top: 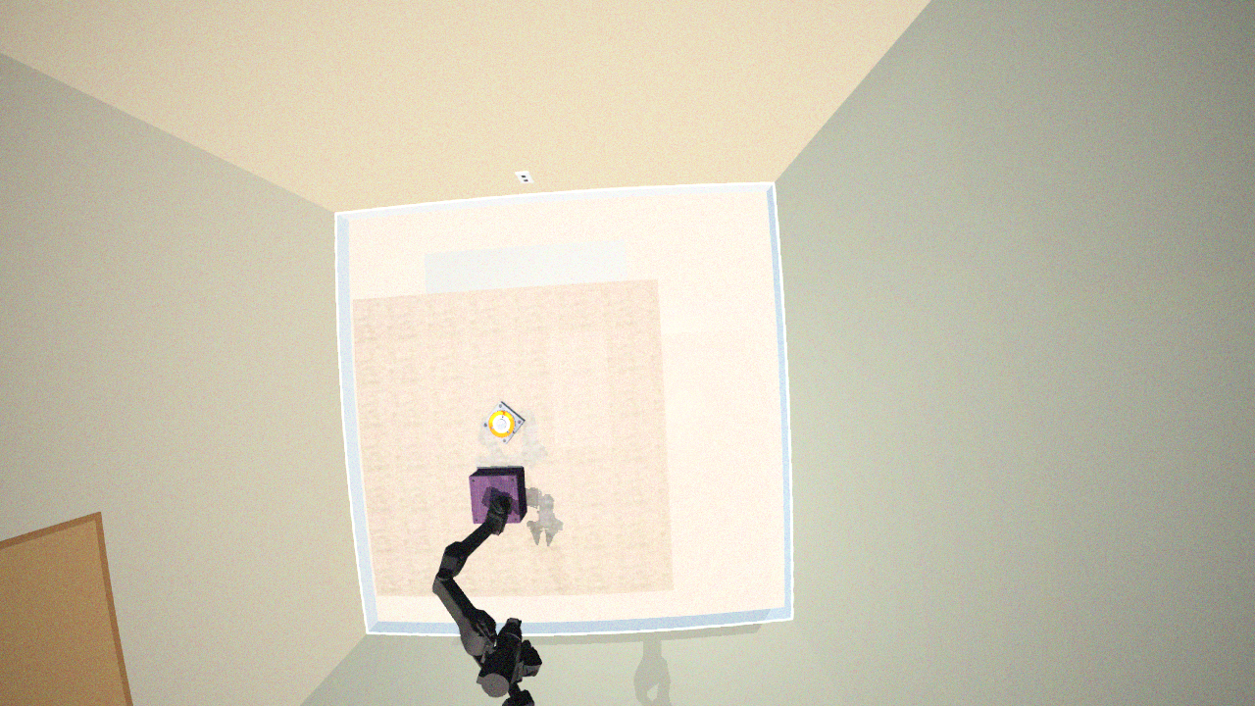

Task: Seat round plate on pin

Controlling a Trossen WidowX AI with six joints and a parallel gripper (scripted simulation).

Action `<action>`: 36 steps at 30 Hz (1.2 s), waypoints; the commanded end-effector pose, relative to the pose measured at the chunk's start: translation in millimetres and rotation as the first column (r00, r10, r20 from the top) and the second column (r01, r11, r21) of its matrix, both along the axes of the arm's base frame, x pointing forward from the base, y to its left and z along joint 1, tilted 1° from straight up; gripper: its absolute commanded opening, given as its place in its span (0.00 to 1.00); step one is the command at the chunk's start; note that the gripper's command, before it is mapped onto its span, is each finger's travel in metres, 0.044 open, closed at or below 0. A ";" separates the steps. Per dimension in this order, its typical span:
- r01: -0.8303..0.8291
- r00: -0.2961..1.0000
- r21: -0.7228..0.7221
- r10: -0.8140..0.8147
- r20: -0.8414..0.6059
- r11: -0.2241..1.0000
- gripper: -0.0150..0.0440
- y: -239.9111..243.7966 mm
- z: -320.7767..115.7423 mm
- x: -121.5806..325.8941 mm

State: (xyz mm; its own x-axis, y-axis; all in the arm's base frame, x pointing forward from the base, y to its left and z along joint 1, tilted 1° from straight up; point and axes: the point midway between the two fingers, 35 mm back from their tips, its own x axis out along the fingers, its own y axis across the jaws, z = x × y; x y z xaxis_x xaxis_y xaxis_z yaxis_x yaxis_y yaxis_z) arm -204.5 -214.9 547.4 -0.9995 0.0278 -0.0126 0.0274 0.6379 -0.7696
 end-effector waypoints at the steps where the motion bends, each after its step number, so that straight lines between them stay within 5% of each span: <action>1: -0.014 1.000 -0.007 0.014 0.000 1.000 0.89 -2.0 -0.2 1.9; 6: -0.336 0.938 -0.116 0.343 0.045 0.935 0.67 -79.7 -31.1 53.9; 15: -0.650 0.696 -0.279 0.701 0.155 0.707 0.26 -162.4 -89.1 163.8; 24: -0.758 0.346 -0.468 0.888 0.302 0.454 0.25 -190.9 -154.3 297.1; 36: -0.750 -0.061 -0.578 0.835 0.547 0.323 0.25 -142.3 -256.5 461.5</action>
